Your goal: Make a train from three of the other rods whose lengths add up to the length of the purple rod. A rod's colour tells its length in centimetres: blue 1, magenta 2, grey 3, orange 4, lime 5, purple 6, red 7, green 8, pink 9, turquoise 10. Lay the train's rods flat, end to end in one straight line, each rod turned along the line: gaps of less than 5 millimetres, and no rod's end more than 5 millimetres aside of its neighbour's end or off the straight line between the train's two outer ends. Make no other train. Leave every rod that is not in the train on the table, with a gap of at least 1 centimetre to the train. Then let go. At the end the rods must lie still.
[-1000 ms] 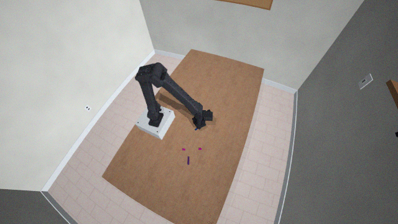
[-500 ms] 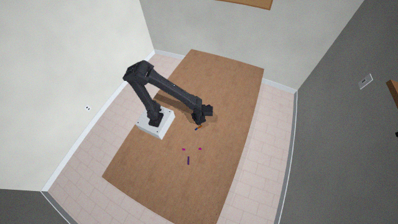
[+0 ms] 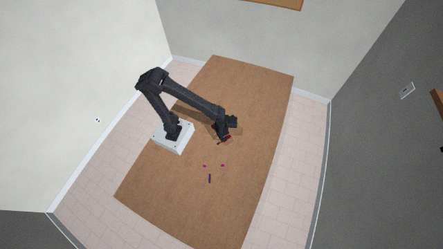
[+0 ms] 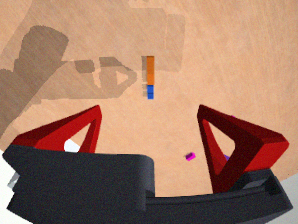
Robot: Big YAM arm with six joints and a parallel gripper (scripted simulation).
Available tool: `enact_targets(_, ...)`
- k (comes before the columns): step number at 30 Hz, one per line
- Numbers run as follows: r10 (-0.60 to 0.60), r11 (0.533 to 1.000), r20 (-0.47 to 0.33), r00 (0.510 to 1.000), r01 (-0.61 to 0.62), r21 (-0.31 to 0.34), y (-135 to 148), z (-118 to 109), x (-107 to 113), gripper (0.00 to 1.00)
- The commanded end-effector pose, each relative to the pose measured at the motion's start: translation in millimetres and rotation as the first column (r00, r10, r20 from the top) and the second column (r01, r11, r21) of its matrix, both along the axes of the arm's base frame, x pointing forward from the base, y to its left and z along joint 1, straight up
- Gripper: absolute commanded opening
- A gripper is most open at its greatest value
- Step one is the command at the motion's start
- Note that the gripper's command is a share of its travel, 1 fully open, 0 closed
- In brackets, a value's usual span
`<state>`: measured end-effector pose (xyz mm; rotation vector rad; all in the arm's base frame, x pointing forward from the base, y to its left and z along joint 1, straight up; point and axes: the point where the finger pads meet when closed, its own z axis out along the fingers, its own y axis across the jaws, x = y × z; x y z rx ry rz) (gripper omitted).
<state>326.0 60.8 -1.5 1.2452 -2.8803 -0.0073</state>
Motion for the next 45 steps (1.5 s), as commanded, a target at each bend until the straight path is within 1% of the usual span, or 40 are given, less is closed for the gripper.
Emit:
enact_targets(1,-0.007,1.000,0.050,0.999,0.006,0.008,7,17,26,1.00)
enact_targets(15,-0.007,1.000,0.050,0.999,0.006,0.008,7,17,26,1.00)
enact_targets(18,-0.007,1.000,0.068,0.998,0.006,0.011,7,26,27,1.00)
enact_targets(22,-0.007,1.000,0.068,0.998,0.006,0.012,7,30,27,1.00)
enact_targets(27,-0.007,1.000,0.071,0.997,0.006,0.012,7,51,27,1.00)
enact_targets(36,-0.007,1.000,0.076,0.997,0.006,0.013,6,108,25,1.00)
enact_targets(38,-0.007,1.000,0.076,0.997,0.006,0.013,6,108,25,1.00)
enact_targets(39,-0.007,1.000,0.045,0.999,0.007,0.007,6,102,24,1.00)
enact_targets(40,-0.007,1.000,0.046,0.999,0.007,0.007,6,107,24,1.00)
enact_targets(41,-0.007,1.000,0.071,0.997,0.006,0.012,6,119,25,1.00)
enact_targets(42,-0.007,1.000,0.077,0.997,0.006,0.013,6,124,24,1.00)
enact_targets(45,-0.007,1.000,0.077,0.997,0.006,0.013,6,130,24,1.00)
